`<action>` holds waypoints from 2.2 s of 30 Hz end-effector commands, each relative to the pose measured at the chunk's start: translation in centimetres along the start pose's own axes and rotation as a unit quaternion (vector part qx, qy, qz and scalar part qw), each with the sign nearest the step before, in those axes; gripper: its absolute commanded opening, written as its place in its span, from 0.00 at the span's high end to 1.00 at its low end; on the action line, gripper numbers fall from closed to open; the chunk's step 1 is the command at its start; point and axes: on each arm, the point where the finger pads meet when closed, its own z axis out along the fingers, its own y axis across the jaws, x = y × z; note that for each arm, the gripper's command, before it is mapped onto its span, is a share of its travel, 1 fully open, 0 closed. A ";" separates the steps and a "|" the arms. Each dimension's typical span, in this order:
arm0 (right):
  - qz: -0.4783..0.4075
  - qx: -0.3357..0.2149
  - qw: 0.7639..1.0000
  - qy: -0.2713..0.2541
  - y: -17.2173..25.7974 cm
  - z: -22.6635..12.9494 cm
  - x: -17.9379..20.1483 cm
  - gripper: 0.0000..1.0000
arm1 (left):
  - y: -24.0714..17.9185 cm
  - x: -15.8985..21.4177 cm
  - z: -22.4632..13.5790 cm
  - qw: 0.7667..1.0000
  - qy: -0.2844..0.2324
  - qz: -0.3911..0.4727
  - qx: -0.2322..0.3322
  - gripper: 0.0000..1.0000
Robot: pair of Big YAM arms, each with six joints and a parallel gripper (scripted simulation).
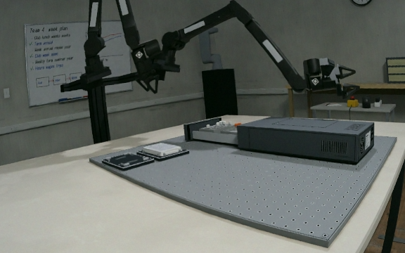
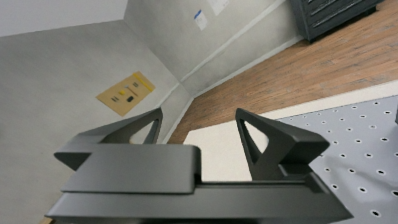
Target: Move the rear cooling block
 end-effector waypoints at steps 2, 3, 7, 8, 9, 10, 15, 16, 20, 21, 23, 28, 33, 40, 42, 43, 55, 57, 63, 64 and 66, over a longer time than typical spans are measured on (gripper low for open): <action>-0.002 0.002 1.000 -0.006 -0.1 -0.1 -0.5 0.00 | 1.1 -1.5 0.8 1.000 -0.012 -0.002 -0.010 0.00; -0.002 0.002 1.000 -0.006 -0.1 -0.1 -0.5 0.00 | 1.1 -1.5 0.8 1.000 -0.012 -0.002 -0.010 0.00; -0.002 0.002 1.000 -0.006 -0.1 -0.1 -0.5 0.00 | 1.1 -1.5 0.8 1.000 -0.012 -0.002 -0.010 0.00; -0.002 0.002 1.000 -0.006 -0.1 -0.1 -0.5 0.00 | 1.1 -1.5 0.8 1.000 -0.012 -0.002 -0.010 0.00; -0.002 0.002 1.000 -0.006 -0.1 -0.1 -0.5 0.00 | 1.1 -1.5 0.8 1.000 -0.012 -0.002 -0.010 0.00; -0.002 0.002 1.000 -0.006 -0.1 -0.1 -0.5 0.00 | 1.1 -1.5 0.8 1.000 -0.012 -0.002 -0.010 0.00; -0.002 0.002 1.000 -0.006 -0.1 -0.1 -0.5 0.00 | 1.1 -1.5 0.8 1.000 -0.012 -0.002 -0.010 0.00; -0.002 0.002 1.000 -0.006 -0.1 -0.1 -0.5 0.00 | 1.1 -1.5 0.8 1.000 -0.012 -0.002 -0.010 0.00; 0.030 0.005 1.000 -0.006 -0.4 0.1 0.2 0.00 | 1.2 -2.6 0.4 1.000 -0.015 -0.012 -0.008 0.00; 0.044 0.010 0.999 -0.008 -0.6 0.1 0.4 0.00 | 1.4 -3.0 0.4 1.000 -0.016 -0.015 -0.009 0.00; 0.086 0.026 0.996 -0.015 -1.5 0.2 1.1 0.00 | 1.3 -3.5 -0.4 1.000 -0.012 -0.023 -0.005 0.00; 0.202 0.090 0.974 -0.035 -4.8 0.4 3.9 0.00 | 0.3 -3.7 -4.0 0.999 0.020 -0.045 0.021 0.00; 0.273 0.132 0.952 -0.046 -6.9 0.5 5.8 0.00 | -0.6 -3.6 -6.8 0.996 0.049 -0.059 0.044 0.00; 0.383 0.192 0.901 -0.061 -10.2 0.6 8.7 0.00 | -2.0 -3.5 -12.2 0.988 0.101 -0.085 0.084 0.00; 0.415 0.211 0.882 -0.066 -11.3 0.7 9.4 0.00 | -2.4 -3.5 -13.7 0.985 0.114 -0.092 0.093 0.00; 0.431 0.221 0.872 -0.070 -12.0 0.7 9.7 0.00 | -2.5 -3.5 -14.4 0.983 0.120 -0.094 0.098 0.00; 0.614 0.318 0.715 -0.105 -18.3 1.2 14.8 0.00 | -4.3 -3.7 -21.9 0.963 0.187 -0.130 0.146 0.00; 0.641 0.334 0.683 -0.108 -19.4 1.3 15.8 0.00 | -4.6 -3.7 -23.4 0.958 0.199 -0.136 0.155 0.00; 0.719 0.374 0.574 -0.118 -22.5 1.7 18.7 0.00 | -5.7 -3.8 -28.0 0.940 0.240 -0.159 0.183 0.00; 0.731 0.380 0.554 -0.120 -23.0 1.7 19.2 0.00 | -5.8 -3.8 -28.8 0.936 0.247 -0.163 0.189 0.00; 0.752 0.392 0.516 -0.121 -24.0 1.9 20.2 0.00 | -6.3 -3.8 -30.6 0.928 0.263 -0.173 0.199 0.00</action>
